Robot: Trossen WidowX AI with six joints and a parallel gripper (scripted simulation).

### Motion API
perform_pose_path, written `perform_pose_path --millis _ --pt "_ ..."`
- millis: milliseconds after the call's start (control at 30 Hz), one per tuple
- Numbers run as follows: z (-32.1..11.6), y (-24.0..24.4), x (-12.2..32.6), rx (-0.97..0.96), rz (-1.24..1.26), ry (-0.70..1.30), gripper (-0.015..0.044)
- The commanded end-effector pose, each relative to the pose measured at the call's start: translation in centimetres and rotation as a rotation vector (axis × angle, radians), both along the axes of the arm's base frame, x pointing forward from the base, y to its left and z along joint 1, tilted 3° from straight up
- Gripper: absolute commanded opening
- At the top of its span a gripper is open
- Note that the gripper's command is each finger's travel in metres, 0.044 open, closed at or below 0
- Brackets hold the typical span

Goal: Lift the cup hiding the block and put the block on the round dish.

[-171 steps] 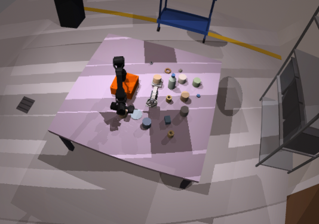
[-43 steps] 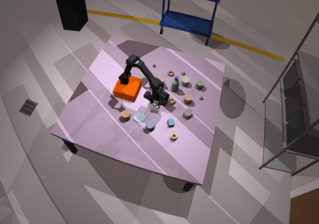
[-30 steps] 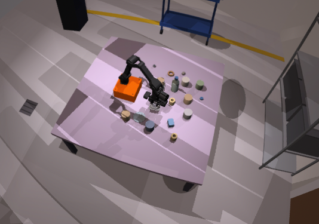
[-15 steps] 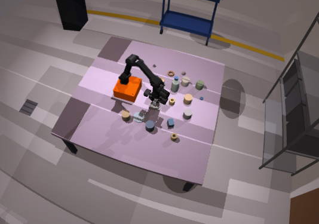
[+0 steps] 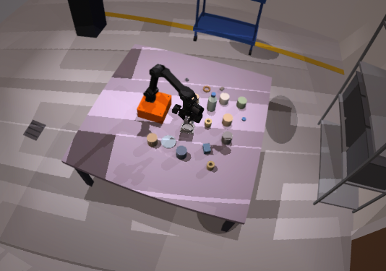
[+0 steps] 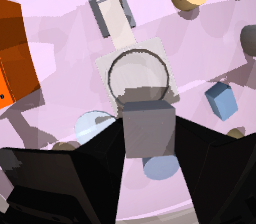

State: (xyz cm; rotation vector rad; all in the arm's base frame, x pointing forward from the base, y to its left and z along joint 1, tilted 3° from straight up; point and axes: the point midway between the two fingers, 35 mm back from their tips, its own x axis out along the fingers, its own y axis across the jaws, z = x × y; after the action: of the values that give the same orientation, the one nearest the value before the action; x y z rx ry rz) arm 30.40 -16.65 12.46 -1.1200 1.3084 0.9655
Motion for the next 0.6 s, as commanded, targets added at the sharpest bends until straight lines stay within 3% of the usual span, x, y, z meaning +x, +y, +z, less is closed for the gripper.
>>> perform_pose_path --millis 0,567 --pt "-1.7 -2.0 -1.5 0.006 -0.006 0.015 0.0000" --pt "-8.9 -9.2 -9.9 -0.003 -0.006 0.024 0.0000"
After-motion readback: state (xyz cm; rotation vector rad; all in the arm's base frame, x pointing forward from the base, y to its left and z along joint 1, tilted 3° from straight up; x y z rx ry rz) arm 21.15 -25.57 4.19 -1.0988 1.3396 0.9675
